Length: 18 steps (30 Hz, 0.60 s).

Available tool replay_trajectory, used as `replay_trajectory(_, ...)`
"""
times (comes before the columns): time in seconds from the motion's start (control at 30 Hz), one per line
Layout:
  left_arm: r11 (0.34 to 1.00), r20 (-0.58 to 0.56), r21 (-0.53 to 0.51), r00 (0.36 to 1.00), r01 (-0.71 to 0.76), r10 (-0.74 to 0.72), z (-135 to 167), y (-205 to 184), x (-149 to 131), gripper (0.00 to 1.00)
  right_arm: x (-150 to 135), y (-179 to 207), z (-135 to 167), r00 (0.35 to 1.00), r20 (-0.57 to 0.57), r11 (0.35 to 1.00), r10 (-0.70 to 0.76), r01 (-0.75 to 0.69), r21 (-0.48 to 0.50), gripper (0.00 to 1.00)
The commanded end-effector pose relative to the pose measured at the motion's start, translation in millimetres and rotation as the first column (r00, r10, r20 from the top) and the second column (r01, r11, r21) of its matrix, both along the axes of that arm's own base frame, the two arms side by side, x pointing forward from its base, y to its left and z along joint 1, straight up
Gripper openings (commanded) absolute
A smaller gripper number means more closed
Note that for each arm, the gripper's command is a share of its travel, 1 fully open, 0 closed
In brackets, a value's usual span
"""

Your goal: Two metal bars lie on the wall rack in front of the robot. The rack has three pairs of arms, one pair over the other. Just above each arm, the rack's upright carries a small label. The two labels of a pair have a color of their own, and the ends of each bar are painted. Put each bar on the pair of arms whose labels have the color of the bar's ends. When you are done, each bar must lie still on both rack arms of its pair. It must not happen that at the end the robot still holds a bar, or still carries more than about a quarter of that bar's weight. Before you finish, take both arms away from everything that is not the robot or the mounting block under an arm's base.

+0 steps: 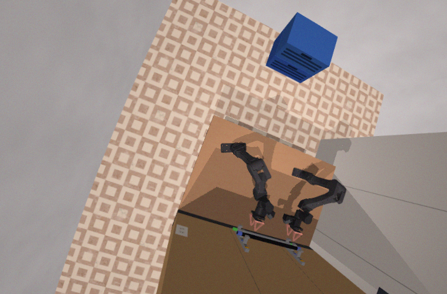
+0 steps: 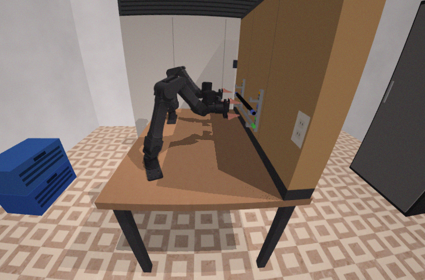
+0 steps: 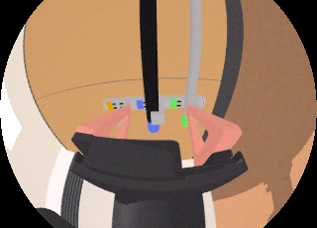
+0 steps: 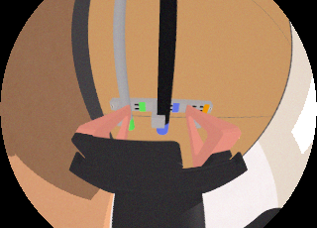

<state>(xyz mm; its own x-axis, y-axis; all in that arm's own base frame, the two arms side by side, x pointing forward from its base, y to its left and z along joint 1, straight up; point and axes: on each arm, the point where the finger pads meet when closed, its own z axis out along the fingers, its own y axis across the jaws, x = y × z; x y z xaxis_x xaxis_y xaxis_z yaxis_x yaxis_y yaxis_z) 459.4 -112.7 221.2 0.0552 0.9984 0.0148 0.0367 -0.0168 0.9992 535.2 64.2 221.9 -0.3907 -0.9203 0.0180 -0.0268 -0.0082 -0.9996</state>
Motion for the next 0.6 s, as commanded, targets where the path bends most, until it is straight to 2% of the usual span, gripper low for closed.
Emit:
replay_trajectory(0.0,1.000,0.040,-0.018,0.999,0.003,-0.003,14.5,-2.9,-5.5,0.78,-5.8,4.0,12.9,1.000,0.026,1.000,0.007,-0.007,0.009,0.77)
replay_trajectory(0.57,1.000,0.040,-0.018,0.999,0.003,-0.003,14.5,-2.8,-8.0,0.86,-8.1,4.9,12.9,1.000,0.026,1.000,0.006,-0.007,0.009,0.85)
